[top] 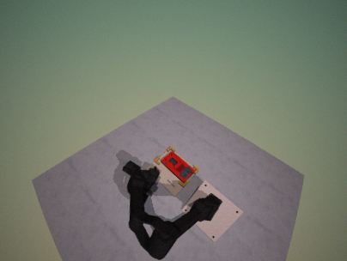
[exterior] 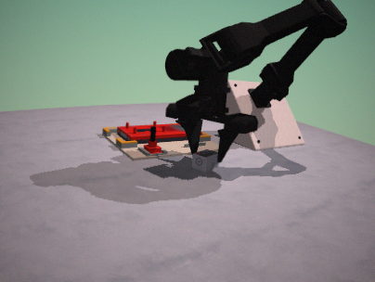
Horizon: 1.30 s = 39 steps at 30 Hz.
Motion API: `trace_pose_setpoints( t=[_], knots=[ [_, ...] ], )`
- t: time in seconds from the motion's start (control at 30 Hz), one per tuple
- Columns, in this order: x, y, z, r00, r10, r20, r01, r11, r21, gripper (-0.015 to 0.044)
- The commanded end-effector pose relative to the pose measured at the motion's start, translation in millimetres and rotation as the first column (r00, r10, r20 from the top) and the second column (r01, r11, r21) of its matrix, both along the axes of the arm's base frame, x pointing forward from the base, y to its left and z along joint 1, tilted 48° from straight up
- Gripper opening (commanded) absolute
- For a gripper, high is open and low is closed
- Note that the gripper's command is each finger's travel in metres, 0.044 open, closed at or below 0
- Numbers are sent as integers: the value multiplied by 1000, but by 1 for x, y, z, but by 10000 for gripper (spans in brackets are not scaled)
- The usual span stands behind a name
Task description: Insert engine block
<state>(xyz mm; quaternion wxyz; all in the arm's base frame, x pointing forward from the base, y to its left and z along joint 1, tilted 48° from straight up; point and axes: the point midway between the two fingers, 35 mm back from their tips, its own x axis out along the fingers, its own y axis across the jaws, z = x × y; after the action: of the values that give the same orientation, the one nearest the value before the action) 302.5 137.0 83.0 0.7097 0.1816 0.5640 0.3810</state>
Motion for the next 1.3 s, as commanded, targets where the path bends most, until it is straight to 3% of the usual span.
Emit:
trace_pose_setpoints(
  t=[0.0,0.07,0.3,0.43,1.27],
  knots=[
    [-1,0,-2,1000,-3,-5,3,1000,-5,204],
    [-1,0,-2,1000,-3,-5,3,1000,-5,151],
    [-1,0,-2,1000,-3,-5,3,1000,-5,105],
    [0,-4,0,1000,-3,-5,3,1000,-8,0],
    [0,-64,50,1000,-3,-7,3,1000,-21,0]
  ],
)
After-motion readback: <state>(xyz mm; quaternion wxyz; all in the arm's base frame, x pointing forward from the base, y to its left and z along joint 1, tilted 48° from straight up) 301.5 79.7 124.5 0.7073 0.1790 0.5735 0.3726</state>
